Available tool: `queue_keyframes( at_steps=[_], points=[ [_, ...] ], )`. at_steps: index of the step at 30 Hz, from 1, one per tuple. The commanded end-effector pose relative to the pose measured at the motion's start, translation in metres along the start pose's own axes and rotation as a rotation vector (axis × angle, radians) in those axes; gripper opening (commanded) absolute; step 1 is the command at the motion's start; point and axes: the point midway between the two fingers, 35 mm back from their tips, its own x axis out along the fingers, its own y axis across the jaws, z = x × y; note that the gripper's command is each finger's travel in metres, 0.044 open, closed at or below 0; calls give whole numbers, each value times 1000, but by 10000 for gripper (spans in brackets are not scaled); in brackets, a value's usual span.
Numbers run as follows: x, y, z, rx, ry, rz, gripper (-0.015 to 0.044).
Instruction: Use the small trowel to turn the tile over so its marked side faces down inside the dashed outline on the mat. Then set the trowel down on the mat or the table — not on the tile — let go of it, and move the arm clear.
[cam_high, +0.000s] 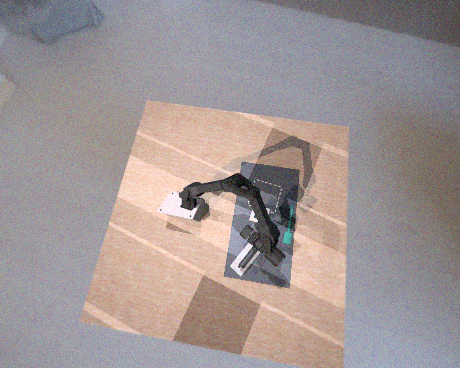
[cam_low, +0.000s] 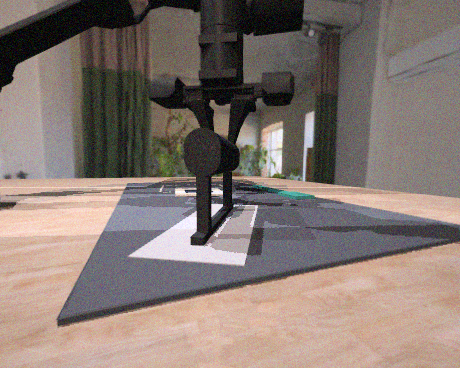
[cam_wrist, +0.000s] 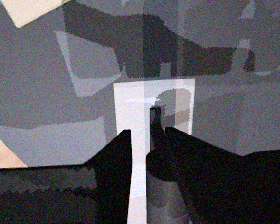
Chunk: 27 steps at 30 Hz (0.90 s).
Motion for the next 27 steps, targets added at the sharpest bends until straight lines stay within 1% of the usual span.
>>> queue_keyframes(
  at_steps=[1, 13, 17, 27],
  points=[
    [-8, 1, 2, -9, 6, -1, 100],
    [-6, 0, 2, -4, 0, -3, 100],
    [-6, 0, 2, -4, 0, -3, 0],
    [-6, 0, 2, -4, 0, -3, 0]
  ],
)
